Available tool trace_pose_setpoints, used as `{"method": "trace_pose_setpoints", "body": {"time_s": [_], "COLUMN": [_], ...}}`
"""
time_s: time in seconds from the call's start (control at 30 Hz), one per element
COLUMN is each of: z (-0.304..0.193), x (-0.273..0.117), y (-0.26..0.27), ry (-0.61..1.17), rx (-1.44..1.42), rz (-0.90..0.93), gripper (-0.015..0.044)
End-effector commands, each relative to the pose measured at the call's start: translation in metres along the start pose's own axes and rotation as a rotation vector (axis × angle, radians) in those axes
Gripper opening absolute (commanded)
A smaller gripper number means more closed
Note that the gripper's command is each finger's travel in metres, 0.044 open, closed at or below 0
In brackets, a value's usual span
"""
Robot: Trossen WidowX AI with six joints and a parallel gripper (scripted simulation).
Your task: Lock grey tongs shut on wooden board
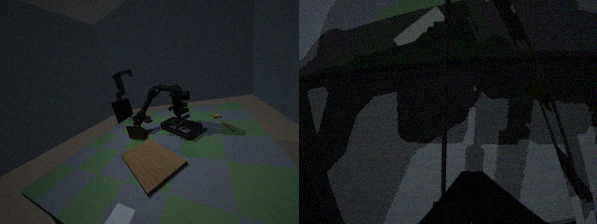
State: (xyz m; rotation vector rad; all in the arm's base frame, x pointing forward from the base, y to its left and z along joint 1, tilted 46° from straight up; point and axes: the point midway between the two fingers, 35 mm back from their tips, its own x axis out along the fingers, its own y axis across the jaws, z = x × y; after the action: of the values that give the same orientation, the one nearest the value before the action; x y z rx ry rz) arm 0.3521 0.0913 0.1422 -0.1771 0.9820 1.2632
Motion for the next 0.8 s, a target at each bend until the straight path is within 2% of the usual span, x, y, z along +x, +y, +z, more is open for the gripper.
{"method": "trace_pose_setpoints", "body": {"time_s": [0.0,0.77], "z": [-0.0017,-0.0018], "x": [0.0026,0.0012], "y": [-0.0081,-0.0147], "ry": [0.002,-0.001], "rx": [0.003,0.001], "rz": [0.008,0.002], "gripper": [-0.015,-0.015]}}
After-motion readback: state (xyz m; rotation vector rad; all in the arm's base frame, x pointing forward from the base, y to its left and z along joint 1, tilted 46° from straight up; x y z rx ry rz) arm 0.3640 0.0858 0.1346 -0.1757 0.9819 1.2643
